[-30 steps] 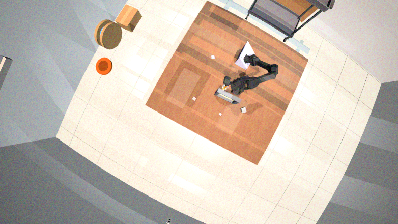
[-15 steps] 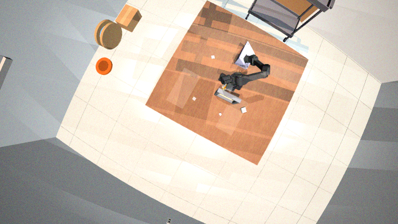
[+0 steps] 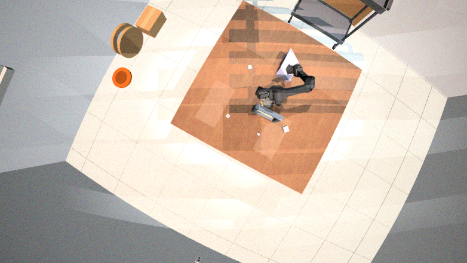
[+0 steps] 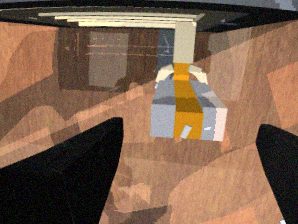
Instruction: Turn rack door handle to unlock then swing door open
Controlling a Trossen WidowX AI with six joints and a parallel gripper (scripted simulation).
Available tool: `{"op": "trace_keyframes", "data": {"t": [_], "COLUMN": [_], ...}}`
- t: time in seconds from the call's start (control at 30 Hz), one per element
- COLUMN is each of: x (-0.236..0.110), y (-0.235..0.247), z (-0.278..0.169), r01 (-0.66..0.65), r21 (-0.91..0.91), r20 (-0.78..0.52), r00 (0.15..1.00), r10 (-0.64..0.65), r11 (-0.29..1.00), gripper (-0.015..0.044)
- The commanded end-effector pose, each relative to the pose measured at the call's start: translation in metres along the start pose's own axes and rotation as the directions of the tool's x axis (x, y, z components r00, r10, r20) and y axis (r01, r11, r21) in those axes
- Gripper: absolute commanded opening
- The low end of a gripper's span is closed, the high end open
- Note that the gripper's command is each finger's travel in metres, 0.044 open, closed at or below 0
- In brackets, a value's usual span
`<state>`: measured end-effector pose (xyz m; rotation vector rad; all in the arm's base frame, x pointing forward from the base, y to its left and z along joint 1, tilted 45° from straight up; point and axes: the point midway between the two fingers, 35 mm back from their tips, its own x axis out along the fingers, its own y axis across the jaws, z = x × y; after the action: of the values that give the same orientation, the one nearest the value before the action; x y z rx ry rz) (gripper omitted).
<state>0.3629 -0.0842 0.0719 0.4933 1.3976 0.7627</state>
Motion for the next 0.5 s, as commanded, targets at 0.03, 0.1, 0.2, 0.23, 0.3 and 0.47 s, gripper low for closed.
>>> {"op": "trace_keyframes", "data": {"t": [0.03,0.1,0.2,0.23,0.3,0.47], "x": [0.011,0.014,0.019,0.020,0.024,0.032], "y": [0.000,0.000,0.000,0.000,0.000,0.000], "z": [-0.001,-0.001,-0.001,-0.001,-0.002,-0.002], "r01": [0.000,0.002,0.004,0.005,0.007,0.011], "r21": [0.006,0.006,0.006,0.006,0.005,0.005], "r20": [-0.022,-0.029,-0.038,-0.041,-0.048,-0.063], "r00": [1.000,1.000,0.999,0.999,0.999,0.998], "r10": [0.000,-0.002,-0.004,-0.005,-0.006,-0.010], "r11": [1.000,1.000,1.000,1.000,1.000,1.000], "gripper": [0.0298,0.0298,0.0298,0.0298,0.0298,0.0298]}}
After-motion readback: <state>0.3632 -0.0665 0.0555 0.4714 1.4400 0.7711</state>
